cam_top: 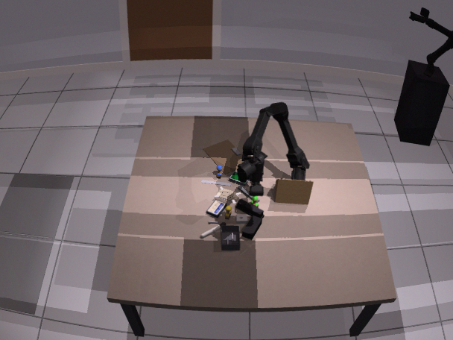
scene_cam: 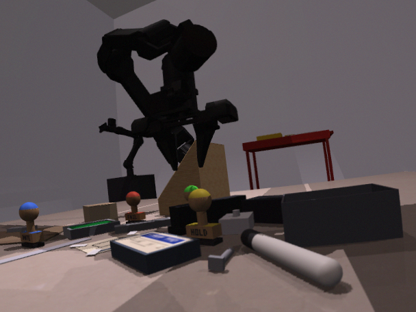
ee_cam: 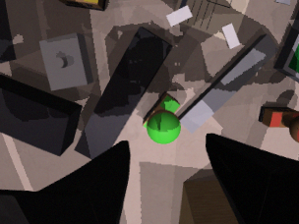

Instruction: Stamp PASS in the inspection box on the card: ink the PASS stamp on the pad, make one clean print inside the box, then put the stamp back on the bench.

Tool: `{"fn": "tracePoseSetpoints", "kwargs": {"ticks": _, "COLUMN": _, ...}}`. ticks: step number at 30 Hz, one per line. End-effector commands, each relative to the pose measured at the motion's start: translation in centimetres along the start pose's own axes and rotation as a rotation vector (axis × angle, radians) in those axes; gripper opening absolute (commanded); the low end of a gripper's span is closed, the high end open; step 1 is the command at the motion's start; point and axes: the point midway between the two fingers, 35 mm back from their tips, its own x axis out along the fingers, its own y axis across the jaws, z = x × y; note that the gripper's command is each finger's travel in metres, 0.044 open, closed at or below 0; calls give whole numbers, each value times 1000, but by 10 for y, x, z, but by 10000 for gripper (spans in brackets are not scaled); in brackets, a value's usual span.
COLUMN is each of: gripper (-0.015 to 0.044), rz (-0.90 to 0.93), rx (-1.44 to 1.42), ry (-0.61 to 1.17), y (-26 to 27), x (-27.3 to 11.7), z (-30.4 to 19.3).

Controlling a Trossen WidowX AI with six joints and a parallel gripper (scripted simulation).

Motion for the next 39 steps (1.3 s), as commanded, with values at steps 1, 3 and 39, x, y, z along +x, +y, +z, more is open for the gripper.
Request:
{"fn": "tracePoseSetpoints", "kwargs": {"ticks": 1, "gripper": 223, "rz": 3, "rx": 19, "ry": 12, "y": 0, "x": -1, "z": -4}}
{"fn": "tracePoseSetpoints", "kwargs": {"ticks": 3, "gripper": 223, "rz": 3, "rx": 19, "ry": 12, "y": 0, "x": 0, "z": -4}}
{"fn": "tracePoseSetpoints", "kwargs": {"ticks": 39, "gripper": 223, "rz": 3, "rx": 19, "ry": 11, "y": 0, "x": 59, "z": -4}}
